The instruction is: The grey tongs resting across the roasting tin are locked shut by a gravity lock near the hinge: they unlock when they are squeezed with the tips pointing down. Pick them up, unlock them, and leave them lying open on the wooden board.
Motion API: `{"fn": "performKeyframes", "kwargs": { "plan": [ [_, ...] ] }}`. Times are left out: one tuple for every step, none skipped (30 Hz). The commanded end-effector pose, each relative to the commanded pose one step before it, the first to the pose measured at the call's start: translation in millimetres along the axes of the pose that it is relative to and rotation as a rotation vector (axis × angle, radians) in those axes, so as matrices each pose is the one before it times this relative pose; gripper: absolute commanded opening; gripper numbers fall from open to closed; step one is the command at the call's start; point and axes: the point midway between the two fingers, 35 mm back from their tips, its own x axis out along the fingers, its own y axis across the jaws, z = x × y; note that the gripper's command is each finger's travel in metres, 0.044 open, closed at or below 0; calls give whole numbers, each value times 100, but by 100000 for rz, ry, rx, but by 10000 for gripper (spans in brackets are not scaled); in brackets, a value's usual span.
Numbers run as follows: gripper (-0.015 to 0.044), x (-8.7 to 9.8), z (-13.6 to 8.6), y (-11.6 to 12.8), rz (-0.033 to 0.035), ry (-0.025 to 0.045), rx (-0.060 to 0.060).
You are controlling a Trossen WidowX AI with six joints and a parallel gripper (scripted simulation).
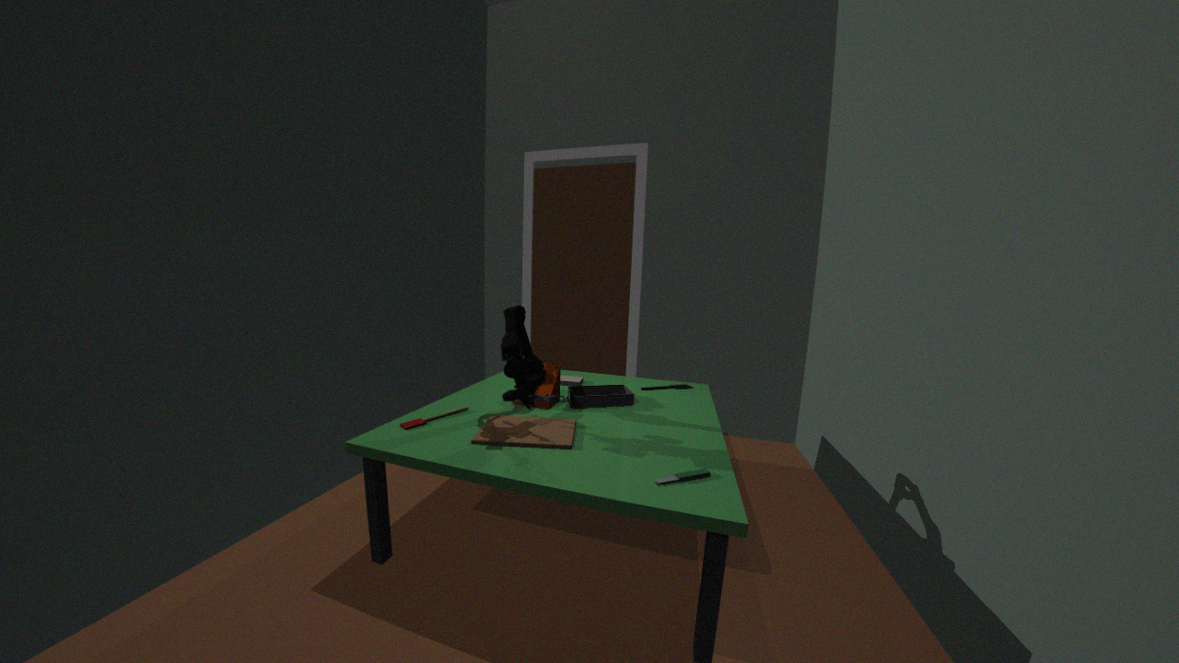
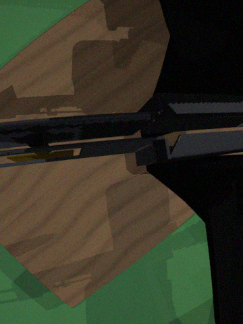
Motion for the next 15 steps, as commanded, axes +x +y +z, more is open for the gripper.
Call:
{"fn": "performKeyframes", "kwargs": {
  "plan": [
    [-150,-325,377,-350,-2894,5282,-427],
    [-150,-41,35,-29,-631,1370,-185],
    [-150,-46,37,-33,-668,1351,-198],
    [-150,-52,39,-36,-705,1331,-210],
    [-150,-58,41,-39,-742,1310,-222],
    [-150,-63,43,-43,-779,1288,-233],
    [-150,-71,51,-45,-811,1241,-237],
    [-150,-75,47,-51,-854,1245,-253],
    [-150,-80,49,-54,-891,1221,-262],
    [-150,-86,51,-58,-927,1196,-270],
    [-150,-92,53,-62,-964,1170,-277],
    [-150,-98,55,-67,-1001,1144,-283],
    [-150,-103,57,-71,-1037,1117,-289],
    [-150,-109,59,-75,-1073,1090,-294],
    [-150,-115,61,-80,-1109,1061,-298]
  ]
}}
